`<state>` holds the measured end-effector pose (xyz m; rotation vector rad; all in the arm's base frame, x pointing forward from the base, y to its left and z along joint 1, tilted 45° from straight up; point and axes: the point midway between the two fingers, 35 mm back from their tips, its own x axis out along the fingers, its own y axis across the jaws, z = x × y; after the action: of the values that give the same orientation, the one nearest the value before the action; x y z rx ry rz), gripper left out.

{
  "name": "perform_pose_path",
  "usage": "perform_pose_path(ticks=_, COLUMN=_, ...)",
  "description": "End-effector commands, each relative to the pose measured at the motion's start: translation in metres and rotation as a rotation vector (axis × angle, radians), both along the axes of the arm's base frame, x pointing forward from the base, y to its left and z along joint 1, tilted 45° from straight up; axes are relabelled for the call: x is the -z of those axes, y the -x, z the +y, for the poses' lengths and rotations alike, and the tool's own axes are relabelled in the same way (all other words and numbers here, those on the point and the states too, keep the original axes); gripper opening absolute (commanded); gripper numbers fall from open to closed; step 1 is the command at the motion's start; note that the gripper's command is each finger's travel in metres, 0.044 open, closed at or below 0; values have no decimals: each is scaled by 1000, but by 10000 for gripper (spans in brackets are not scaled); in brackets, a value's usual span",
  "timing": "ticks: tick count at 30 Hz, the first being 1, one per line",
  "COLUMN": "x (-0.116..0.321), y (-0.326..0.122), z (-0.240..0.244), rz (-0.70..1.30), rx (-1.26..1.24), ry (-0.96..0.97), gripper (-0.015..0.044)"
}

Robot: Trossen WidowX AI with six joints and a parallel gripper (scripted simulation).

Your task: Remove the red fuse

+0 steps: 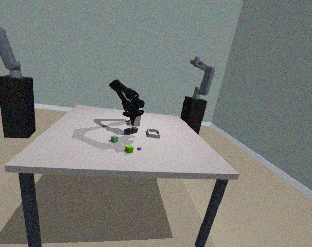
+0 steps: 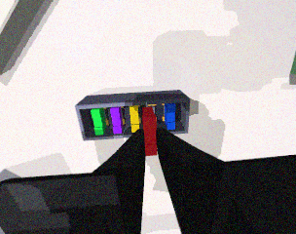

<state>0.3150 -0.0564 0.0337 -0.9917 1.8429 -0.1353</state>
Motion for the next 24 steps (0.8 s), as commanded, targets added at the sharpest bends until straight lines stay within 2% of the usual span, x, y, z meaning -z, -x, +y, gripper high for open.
perform_pose_path(ticks=1, x=14, y=-7, z=19, rz=-1, rx=-5, ry=-9, gripper=0)
perform_pose_path(ticks=24, x=114, y=-14, z=123, rz=-2, rx=-4, ry=-15, gripper=0)
